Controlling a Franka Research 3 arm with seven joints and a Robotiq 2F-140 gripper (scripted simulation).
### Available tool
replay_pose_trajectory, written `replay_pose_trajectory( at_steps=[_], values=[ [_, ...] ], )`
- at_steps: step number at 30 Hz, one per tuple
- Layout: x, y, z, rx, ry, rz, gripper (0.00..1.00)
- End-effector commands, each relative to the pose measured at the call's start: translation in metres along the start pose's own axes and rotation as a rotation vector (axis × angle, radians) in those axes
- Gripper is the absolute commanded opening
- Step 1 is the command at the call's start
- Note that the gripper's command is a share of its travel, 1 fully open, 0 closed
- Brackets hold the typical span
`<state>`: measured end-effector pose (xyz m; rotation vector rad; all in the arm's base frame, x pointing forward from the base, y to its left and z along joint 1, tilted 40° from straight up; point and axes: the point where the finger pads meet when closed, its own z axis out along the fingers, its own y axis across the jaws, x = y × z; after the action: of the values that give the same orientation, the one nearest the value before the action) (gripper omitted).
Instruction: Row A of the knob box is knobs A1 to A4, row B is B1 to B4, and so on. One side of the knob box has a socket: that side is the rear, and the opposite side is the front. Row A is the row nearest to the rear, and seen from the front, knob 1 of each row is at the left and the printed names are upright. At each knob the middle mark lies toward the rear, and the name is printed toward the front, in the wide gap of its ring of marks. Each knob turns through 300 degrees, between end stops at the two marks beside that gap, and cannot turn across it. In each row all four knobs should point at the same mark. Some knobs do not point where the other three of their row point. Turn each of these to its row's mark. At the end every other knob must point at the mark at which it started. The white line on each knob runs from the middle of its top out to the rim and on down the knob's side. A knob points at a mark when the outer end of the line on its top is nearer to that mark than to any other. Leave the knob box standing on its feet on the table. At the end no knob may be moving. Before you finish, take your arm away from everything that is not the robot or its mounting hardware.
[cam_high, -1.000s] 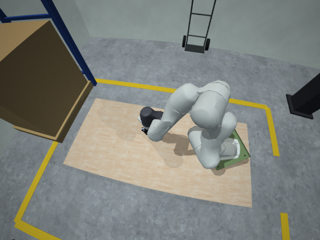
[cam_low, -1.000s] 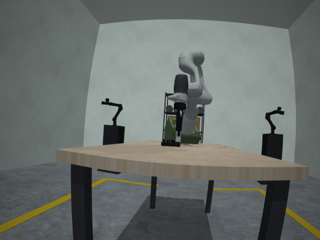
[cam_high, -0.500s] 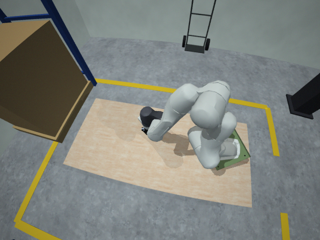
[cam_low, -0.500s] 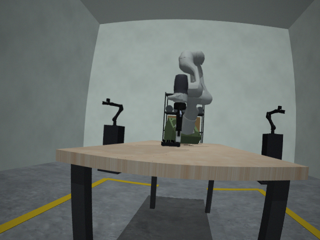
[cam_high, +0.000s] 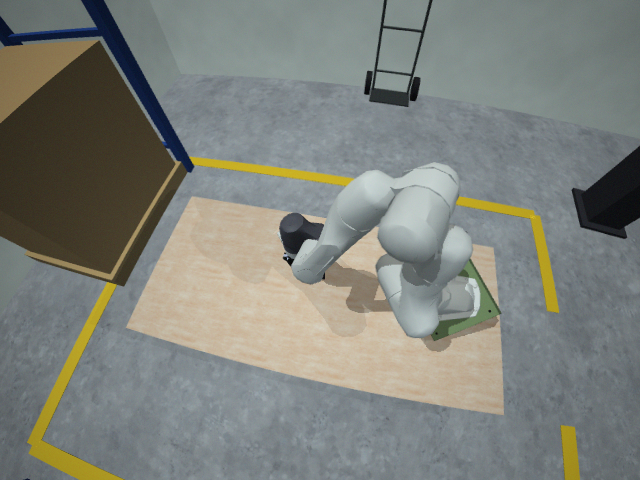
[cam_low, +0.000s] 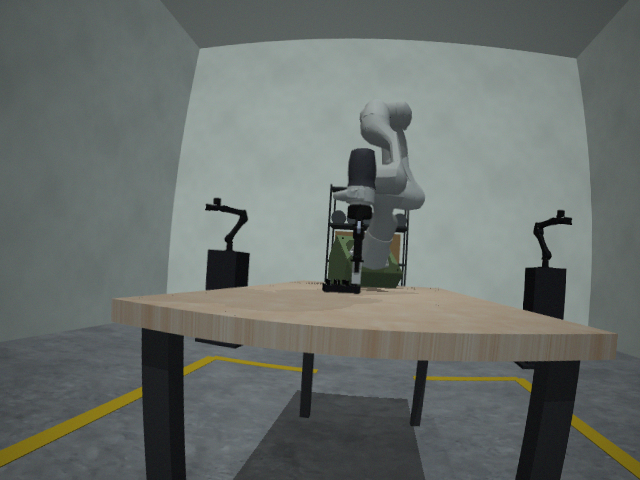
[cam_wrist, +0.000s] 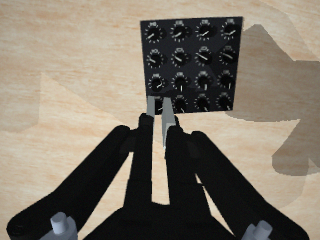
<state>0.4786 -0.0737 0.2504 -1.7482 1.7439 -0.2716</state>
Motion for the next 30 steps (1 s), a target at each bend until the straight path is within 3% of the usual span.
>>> replay_pose_trajectory(
  at_steps=[1, 30],
  values=[
    [0.0004, -0.0007, 0.0002, 0.004, 0.003, 0.101, 0.05],
    [0.0004, -0.0007, 0.0002, 0.004, 0.002, 0.655, 0.05]
  ],
)
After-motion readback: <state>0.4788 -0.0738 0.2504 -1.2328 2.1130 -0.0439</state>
